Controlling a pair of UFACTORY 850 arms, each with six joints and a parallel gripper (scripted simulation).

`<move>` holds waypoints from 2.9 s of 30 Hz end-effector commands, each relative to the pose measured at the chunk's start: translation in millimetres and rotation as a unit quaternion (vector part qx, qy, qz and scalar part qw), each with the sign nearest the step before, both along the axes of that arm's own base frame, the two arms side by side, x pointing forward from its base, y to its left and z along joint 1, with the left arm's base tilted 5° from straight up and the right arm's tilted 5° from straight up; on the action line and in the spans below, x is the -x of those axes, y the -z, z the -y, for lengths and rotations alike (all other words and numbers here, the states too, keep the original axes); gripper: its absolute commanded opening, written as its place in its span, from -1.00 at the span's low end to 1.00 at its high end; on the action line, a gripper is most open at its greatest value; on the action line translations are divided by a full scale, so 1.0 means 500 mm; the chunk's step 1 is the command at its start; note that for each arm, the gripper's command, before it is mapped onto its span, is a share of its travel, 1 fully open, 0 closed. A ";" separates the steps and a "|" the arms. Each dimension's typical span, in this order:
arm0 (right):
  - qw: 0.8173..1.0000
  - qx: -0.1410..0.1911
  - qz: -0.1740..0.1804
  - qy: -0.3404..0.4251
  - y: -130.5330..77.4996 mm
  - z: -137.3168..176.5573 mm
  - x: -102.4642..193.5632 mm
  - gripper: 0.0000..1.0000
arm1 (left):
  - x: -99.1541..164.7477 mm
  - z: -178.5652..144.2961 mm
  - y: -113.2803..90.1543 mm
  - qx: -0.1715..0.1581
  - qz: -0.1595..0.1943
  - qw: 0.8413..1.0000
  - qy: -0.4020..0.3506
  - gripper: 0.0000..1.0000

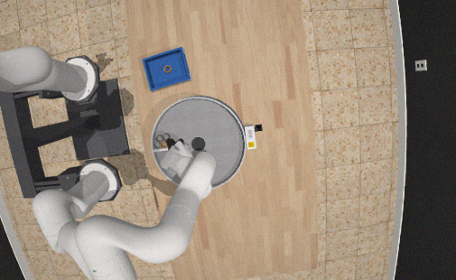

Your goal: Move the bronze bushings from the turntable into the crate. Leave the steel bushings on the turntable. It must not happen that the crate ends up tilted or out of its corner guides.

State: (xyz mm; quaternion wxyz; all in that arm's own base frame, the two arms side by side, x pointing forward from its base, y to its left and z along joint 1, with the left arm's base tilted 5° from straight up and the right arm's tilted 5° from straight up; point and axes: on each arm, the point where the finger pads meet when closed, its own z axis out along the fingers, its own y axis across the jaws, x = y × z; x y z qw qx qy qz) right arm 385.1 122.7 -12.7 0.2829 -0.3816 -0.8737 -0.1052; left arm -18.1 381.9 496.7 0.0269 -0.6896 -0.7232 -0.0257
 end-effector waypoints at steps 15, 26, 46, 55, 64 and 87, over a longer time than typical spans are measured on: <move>1.000 0.000 0.000 0.000 -0.113 -0.010 0.004 -1.00 | 0.000 -0.001 -0.002 -0.001 0.000 1.000 0.000 1.00; 1.000 0.000 0.000 0.000 -0.114 -0.010 0.004 -1.00 | 0.000 -0.001 -0.002 -0.001 0.000 1.000 0.000 1.00; 1.000 -0.001 0.000 0.000 -0.104 -0.126 0.009 -1.00 | 0.000 -0.001 -0.002 -0.001 0.000 1.000 0.000 1.00; 1.000 -0.001 0.000 0.000 -0.093 -0.273 0.016 -1.00 | 0.000 -0.001 -0.002 -0.001 0.000 1.000 0.000 1.00; 1.000 -0.001 0.000 0.000 -0.079 -0.449 0.024 -1.00 | 0.000 -0.001 -0.002 -0.001 0.000 1.000 0.000 1.00; 1.000 -0.001 0.000 0.000 -0.063 -0.651 0.033 -1.00 | 0.000 -0.001 -0.002 -0.001 0.000 1.000 0.000 1.00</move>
